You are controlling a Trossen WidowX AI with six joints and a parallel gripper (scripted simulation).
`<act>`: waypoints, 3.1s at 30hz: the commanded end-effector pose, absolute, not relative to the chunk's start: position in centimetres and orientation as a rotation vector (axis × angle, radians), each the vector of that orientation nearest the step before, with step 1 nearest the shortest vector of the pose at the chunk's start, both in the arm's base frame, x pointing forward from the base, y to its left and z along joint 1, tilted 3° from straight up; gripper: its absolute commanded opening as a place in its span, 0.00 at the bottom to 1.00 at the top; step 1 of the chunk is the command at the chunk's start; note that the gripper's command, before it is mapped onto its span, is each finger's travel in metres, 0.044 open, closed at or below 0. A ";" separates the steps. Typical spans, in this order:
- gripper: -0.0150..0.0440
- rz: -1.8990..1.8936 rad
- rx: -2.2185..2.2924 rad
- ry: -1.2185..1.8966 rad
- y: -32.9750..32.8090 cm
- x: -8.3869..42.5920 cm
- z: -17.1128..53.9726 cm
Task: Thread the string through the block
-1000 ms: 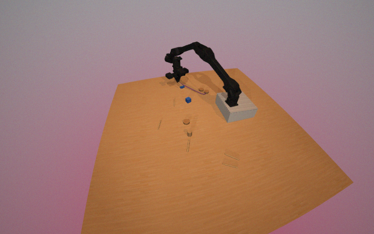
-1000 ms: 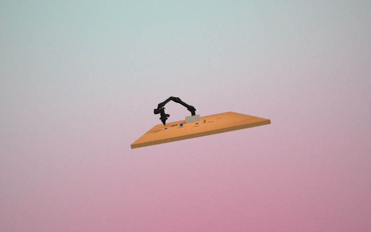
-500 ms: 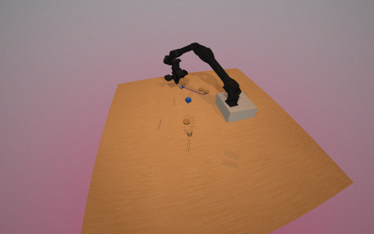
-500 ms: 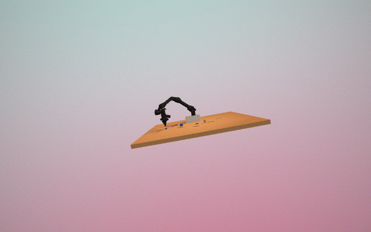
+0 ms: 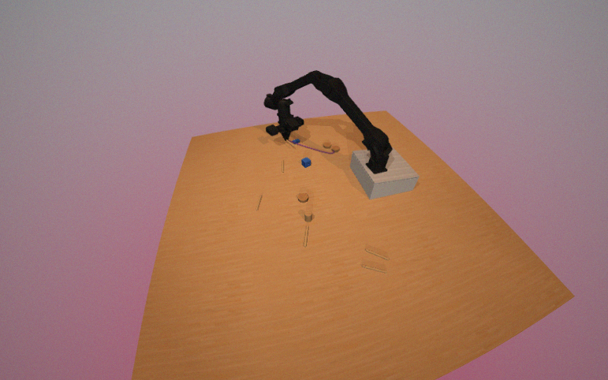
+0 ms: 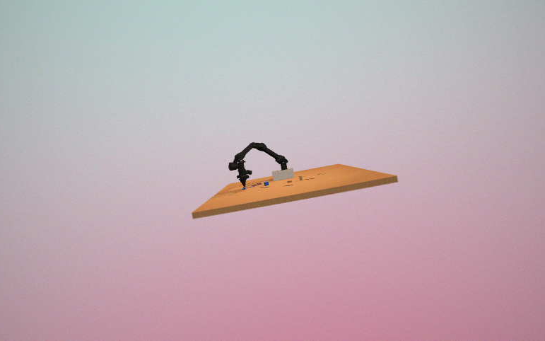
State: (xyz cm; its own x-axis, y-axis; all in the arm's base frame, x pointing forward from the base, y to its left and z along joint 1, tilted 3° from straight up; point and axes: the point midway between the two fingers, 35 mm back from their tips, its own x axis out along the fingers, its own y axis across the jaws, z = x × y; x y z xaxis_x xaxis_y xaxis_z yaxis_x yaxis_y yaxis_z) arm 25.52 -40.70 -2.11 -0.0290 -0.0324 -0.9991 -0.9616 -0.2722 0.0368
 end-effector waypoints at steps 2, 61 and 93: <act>0.25 1.422 -1.413 1.114 -40.3 25.9 -2.7; 0.25 1.424 -1.410 1.110 -34.9 26.0 -4.0; 0.25 1.426 -1.407 1.108 -31.1 24.7 -4.2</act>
State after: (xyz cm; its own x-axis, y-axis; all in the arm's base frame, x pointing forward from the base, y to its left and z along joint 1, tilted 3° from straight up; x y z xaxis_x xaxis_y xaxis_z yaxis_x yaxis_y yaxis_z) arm 24.86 -31.61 -4.30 -0.0350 -0.0235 -0.9991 -0.9609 -0.2740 0.0401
